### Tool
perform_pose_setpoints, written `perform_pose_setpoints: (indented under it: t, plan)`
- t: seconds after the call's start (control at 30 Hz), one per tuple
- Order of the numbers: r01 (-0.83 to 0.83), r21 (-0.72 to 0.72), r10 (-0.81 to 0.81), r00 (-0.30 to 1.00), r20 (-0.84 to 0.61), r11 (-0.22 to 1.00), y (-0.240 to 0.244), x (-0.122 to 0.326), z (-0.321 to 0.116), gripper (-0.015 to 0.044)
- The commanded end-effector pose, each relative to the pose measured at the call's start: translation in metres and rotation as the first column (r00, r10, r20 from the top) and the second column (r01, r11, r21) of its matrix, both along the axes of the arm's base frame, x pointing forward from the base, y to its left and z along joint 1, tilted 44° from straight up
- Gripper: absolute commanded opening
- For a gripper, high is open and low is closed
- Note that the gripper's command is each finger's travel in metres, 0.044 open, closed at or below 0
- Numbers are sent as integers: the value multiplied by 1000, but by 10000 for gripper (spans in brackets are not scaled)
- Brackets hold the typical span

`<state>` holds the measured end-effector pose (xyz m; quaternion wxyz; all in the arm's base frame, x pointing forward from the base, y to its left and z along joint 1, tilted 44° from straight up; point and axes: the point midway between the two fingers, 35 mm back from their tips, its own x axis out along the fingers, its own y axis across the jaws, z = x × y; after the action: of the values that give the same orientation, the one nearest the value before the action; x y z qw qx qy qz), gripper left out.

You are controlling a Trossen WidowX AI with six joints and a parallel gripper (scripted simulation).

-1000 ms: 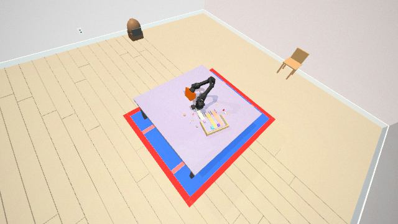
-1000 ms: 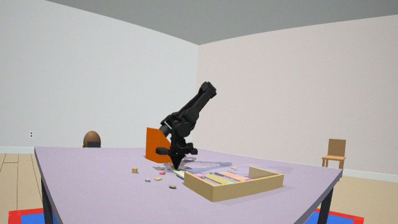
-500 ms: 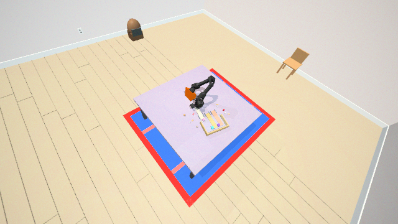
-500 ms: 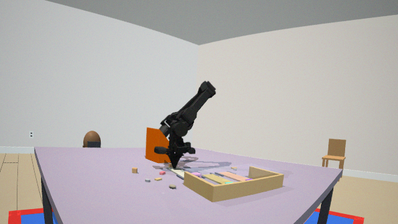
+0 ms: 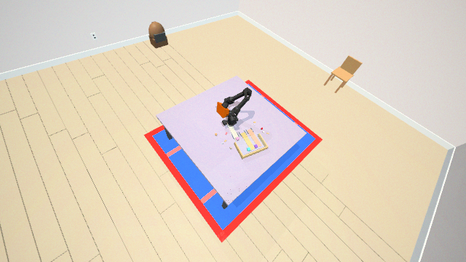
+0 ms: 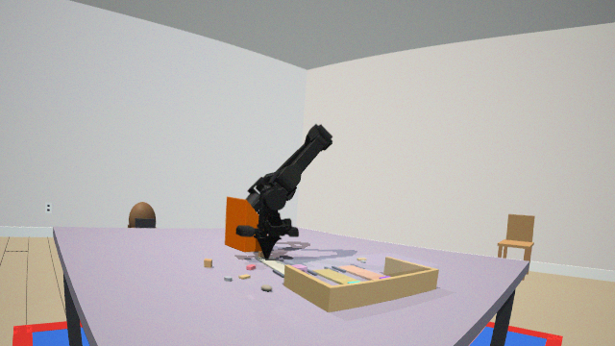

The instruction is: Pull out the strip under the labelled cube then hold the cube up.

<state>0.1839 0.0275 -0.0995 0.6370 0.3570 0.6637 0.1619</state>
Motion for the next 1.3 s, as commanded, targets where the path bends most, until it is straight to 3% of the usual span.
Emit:
perform_pose_setpoints:
  t: [0.0, 1.1, 1.27]
  plan:
    - [-13, 6, 14, 1000, -25, 1000, 5, -12, -1, 0]
    - [-13, 6, 14, 1000, -25, 1000, 5, -12, -1, 0]
    - [-11, 2, 11, 1000, -21, 1000, -23, -4, 24, 0]
